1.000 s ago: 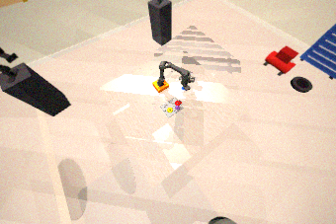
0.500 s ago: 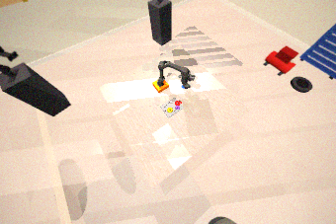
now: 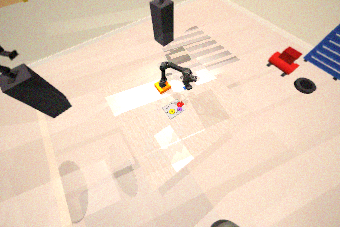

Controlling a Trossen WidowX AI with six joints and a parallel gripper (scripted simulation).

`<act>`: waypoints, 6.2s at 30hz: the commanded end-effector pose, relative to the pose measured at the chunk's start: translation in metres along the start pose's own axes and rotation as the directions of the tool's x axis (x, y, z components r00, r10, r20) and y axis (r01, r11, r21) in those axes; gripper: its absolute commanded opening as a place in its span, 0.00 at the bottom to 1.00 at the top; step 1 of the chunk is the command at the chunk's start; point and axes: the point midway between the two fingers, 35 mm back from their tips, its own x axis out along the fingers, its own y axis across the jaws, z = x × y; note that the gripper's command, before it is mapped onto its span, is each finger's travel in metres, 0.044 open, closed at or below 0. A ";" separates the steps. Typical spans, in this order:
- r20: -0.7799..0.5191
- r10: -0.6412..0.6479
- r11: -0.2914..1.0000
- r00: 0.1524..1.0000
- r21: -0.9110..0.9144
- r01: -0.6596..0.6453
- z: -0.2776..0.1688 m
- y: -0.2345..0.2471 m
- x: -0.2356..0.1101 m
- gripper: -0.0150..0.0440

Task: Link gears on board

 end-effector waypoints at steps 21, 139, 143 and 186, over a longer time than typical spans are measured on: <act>0.006 -0.004 1.000 1.000 0.019 0.004 -0.024 -0.050 0.015 0.25; -0.014 -0.020 0.846 1.000 -0.533 0.009 -0.187 -0.184 0.080 0.25; -0.014 -0.020 0.810 1.000 -0.586 0.007 -0.187 -0.183 0.086 0.25; -0.014 -0.020 0.859 1.000 -0.512 0.009 -0.187 -0.184 0.123 0.25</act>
